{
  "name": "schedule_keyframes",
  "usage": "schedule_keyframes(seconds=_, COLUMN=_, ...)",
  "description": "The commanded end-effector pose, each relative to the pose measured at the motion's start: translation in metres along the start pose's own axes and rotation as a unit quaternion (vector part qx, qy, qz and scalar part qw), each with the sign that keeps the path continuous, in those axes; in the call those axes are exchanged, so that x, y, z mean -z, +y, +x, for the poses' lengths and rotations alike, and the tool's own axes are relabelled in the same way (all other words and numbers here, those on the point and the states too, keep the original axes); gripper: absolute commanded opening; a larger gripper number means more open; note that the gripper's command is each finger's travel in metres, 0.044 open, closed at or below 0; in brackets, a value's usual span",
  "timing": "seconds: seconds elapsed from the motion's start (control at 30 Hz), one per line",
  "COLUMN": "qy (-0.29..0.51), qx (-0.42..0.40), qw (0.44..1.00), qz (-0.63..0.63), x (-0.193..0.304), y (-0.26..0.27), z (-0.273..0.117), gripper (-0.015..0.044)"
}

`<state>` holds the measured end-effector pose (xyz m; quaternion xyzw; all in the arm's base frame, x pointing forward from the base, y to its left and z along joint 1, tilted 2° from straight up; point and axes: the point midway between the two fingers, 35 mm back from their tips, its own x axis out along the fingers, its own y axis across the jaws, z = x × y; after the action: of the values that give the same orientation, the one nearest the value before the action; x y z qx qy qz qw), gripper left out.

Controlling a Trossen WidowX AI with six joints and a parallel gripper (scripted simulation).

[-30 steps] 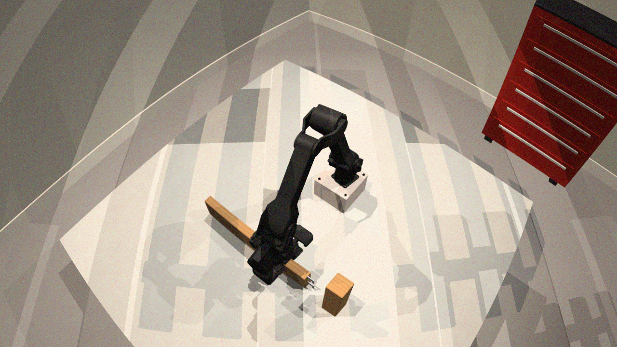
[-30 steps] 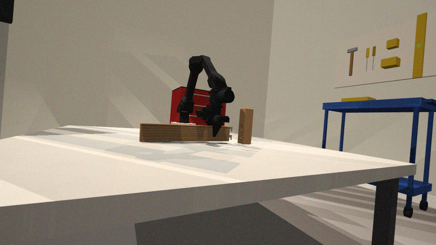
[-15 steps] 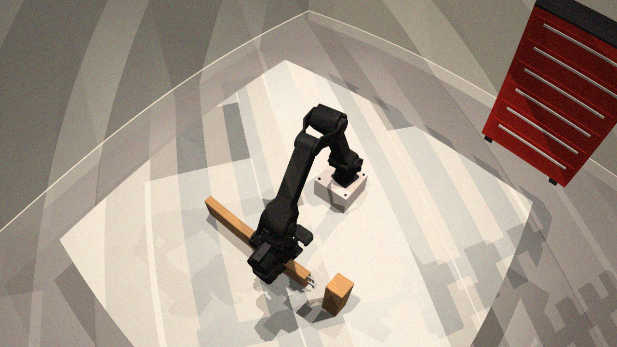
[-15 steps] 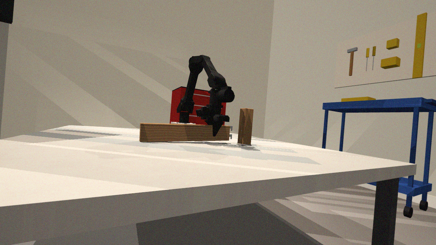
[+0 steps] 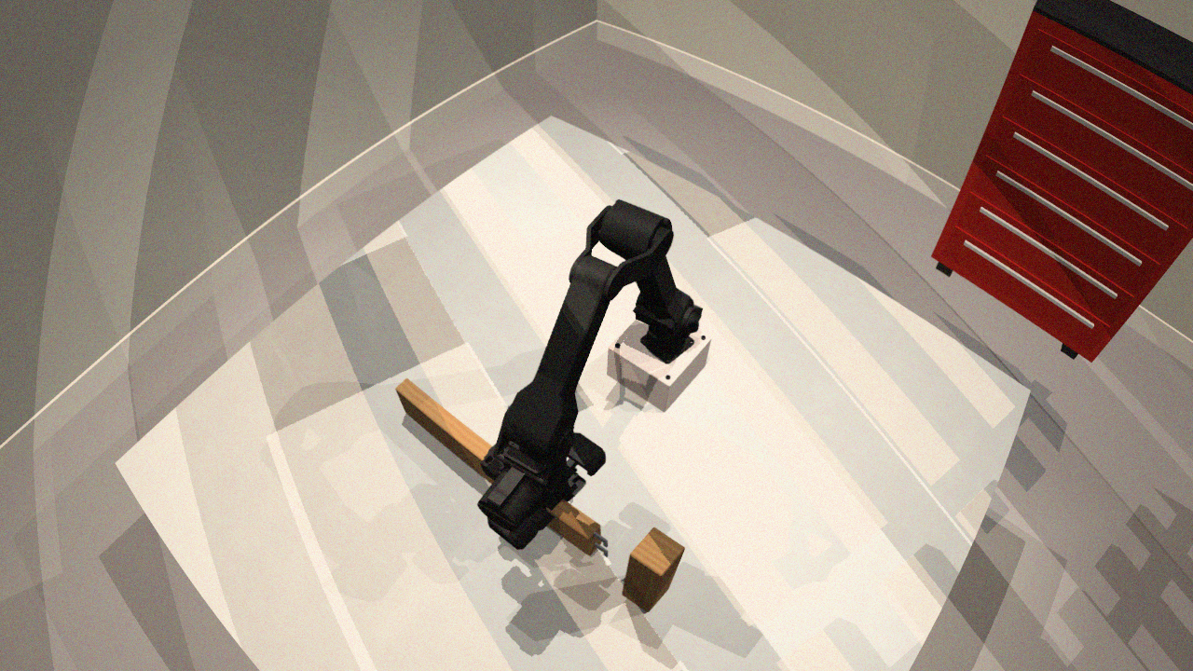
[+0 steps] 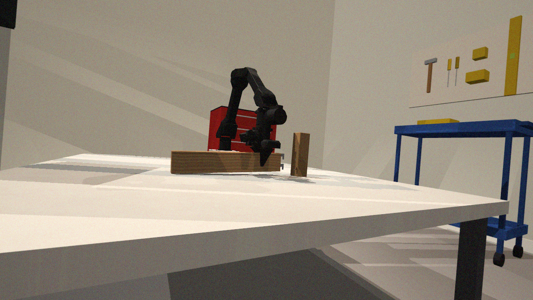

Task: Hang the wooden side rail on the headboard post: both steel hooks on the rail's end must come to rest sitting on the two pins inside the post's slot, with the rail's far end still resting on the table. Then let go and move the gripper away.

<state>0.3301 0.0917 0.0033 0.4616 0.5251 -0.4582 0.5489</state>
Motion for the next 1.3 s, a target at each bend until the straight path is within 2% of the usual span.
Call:
schedule_keyframes(seconds=0.0, qy=-0.001, qx=-0.008, qw=1.0, qz=0.004, x=-0.0002, y=0.003, z=-0.006, gripper=0.0)
schedule_keyframes(seconds=1.27, qy=-0.001, qx=-0.008, qw=1.0, qz=0.004, x=0.0005, y=0.0036, z=-0.0106, gripper=0.0)
